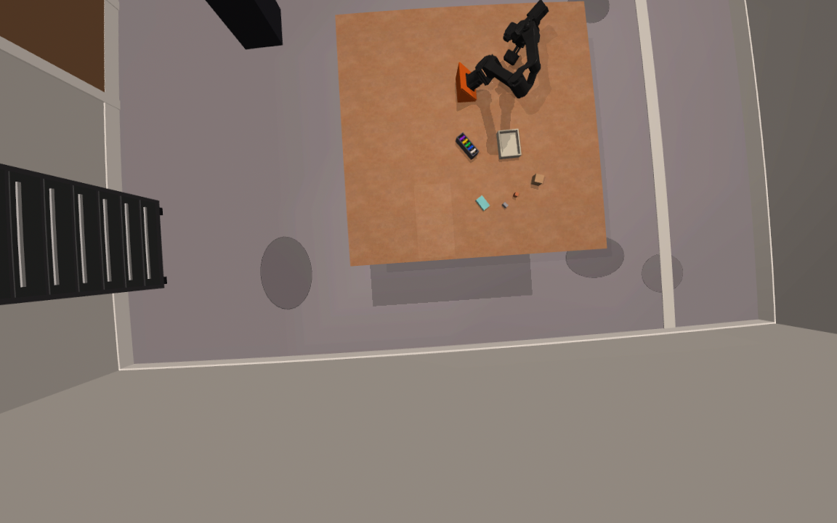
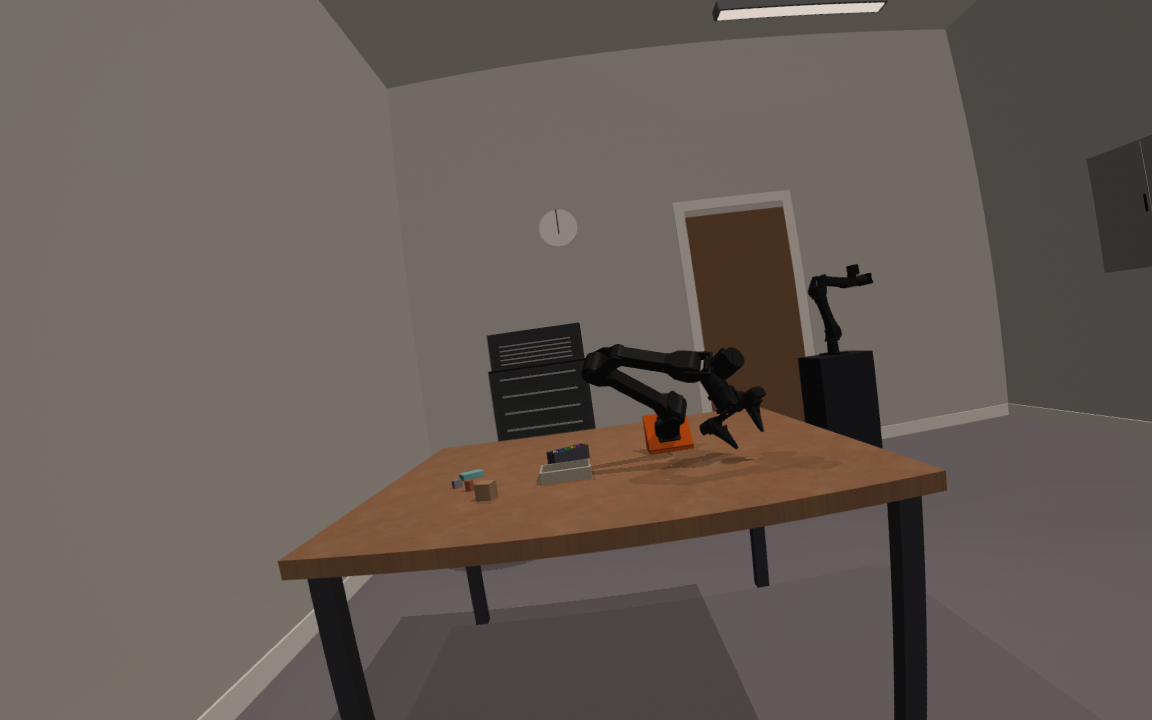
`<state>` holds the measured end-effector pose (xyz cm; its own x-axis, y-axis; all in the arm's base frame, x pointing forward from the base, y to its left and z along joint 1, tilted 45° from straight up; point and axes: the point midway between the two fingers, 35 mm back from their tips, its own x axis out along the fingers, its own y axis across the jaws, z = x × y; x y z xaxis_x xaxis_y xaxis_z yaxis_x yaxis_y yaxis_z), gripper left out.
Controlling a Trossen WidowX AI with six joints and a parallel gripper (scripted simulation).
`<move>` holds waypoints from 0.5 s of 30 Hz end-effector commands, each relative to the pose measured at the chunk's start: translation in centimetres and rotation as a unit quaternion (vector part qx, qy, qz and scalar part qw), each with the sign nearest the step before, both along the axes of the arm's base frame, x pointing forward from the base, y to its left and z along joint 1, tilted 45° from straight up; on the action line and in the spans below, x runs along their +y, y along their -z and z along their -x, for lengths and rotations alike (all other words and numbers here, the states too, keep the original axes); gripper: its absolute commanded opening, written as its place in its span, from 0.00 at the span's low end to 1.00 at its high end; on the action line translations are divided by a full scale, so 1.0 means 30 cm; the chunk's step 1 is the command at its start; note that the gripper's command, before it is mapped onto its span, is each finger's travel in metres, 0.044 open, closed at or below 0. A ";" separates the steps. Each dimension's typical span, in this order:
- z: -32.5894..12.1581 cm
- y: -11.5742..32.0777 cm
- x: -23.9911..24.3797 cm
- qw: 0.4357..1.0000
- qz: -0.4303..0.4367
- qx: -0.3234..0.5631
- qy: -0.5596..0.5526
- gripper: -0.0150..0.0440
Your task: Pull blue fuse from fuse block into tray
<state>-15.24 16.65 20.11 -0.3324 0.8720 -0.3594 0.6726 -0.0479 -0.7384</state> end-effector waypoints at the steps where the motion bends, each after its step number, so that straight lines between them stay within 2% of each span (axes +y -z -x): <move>1: 0.001 -0.004 -0.004 1.000 0.000 0.000 -0.002 0.93; 7: -0.007 -0.112 -0.110 0.999 0.005 0.002 -0.049 0.93; 11: -0.008 -0.116 -0.113 0.999 0.005 0.002 -0.050 0.93; 15: -0.011 -0.117 -0.078 1.000 0.013 0.015 -0.024 0.75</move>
